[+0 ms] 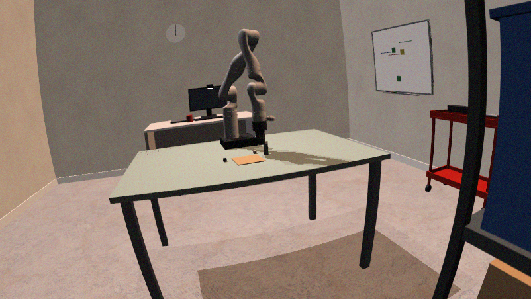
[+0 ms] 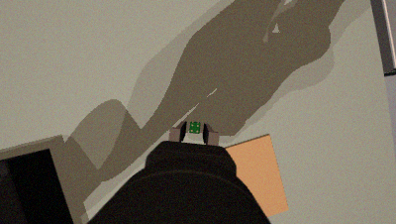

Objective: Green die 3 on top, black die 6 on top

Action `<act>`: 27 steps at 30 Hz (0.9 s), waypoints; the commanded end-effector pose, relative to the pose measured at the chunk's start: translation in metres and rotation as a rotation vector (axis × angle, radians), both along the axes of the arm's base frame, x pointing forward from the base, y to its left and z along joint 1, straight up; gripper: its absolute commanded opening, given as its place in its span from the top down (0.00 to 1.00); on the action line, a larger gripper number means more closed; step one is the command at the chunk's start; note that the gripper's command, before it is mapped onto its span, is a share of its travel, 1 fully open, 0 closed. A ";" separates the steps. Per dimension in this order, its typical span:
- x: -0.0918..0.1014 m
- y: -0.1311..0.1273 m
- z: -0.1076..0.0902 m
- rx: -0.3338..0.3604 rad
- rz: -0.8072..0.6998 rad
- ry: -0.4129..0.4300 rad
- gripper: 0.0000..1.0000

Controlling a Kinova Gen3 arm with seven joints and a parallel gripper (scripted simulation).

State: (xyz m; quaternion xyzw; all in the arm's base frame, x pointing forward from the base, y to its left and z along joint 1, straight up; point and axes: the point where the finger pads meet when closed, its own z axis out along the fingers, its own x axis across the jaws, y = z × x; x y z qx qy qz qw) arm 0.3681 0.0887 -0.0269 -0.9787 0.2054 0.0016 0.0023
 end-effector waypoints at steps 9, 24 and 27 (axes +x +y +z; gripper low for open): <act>0.001 0.000 0.001 0.000 0.000 -0.002 0.66; 0.001 0.000 0.001 0.000 0.000 -0.002 0.66; 0.001 0.000 0.001 0.000 0.000 -0.002 0.66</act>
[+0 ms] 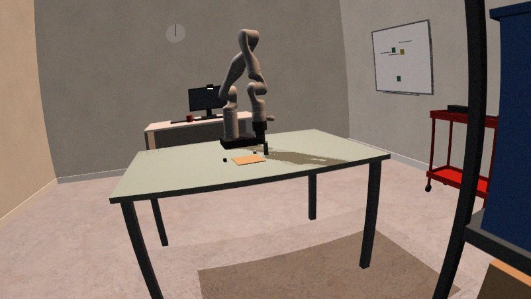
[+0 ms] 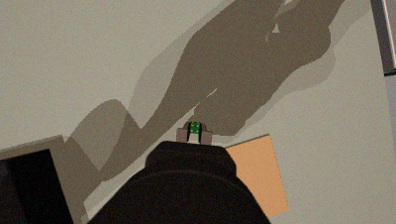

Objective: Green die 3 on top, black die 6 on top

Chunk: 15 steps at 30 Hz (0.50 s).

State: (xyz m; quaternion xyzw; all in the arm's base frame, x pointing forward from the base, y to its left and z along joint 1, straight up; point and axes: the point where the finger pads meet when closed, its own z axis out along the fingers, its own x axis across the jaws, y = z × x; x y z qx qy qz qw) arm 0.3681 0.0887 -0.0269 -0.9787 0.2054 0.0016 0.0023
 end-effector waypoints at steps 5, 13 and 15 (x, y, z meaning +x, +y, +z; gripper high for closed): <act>0.001 0.000 0.001 0.000 0.000 -0.002 0.66; 0.001 0.000 0.004 0.000 0.000 -0.002 0.66; 0.001 0.000 0.008 0.000 0.000 -0.002 0.66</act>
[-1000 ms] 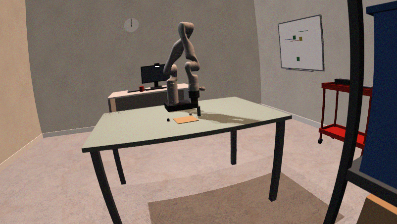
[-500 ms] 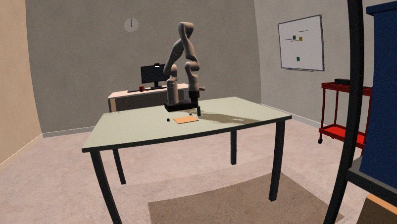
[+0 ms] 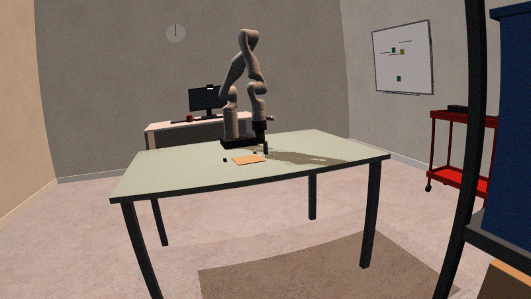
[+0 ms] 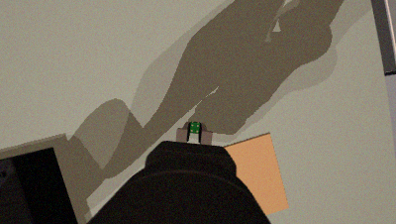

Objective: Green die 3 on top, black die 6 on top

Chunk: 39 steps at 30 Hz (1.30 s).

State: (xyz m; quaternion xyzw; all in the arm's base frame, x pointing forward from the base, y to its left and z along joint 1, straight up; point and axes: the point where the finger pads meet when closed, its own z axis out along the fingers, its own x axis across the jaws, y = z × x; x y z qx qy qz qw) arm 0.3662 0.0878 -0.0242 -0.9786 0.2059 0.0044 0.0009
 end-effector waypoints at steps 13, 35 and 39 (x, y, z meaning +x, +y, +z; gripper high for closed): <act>0.002 0.001 0.061 0.002 0.001 -0.008 0.66; 0.003 0.000 0.098 0.002 0.001 -0.008 0.66; 0.002 0.000 0.098 0.002 0.002 -0.008 0.66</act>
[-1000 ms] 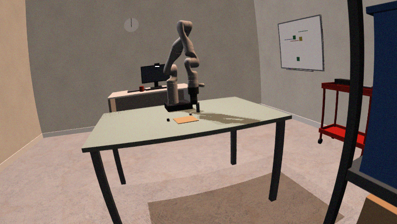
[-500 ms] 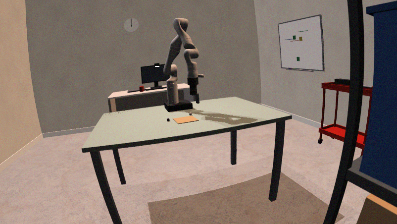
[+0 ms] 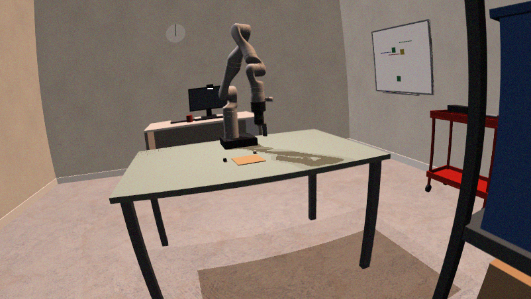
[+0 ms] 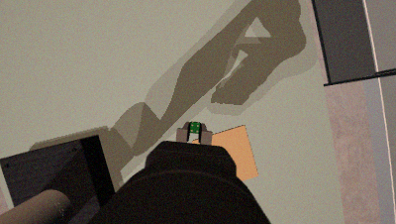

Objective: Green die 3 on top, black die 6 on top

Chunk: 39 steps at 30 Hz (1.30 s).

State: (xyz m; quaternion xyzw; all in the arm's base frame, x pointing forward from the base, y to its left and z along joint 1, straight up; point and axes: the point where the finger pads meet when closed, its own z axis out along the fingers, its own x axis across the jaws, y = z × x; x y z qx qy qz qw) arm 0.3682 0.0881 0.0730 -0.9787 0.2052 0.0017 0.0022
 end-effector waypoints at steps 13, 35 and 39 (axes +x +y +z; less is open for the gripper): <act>0.000 0.002 0.000 -0.001 0.062 0.002 0.66; -0.005 0.012 -0.006 -0.003 0.490 0.028 0.66; -0.006 0.015 -0.008 -0.001 0.642 0.036 0.66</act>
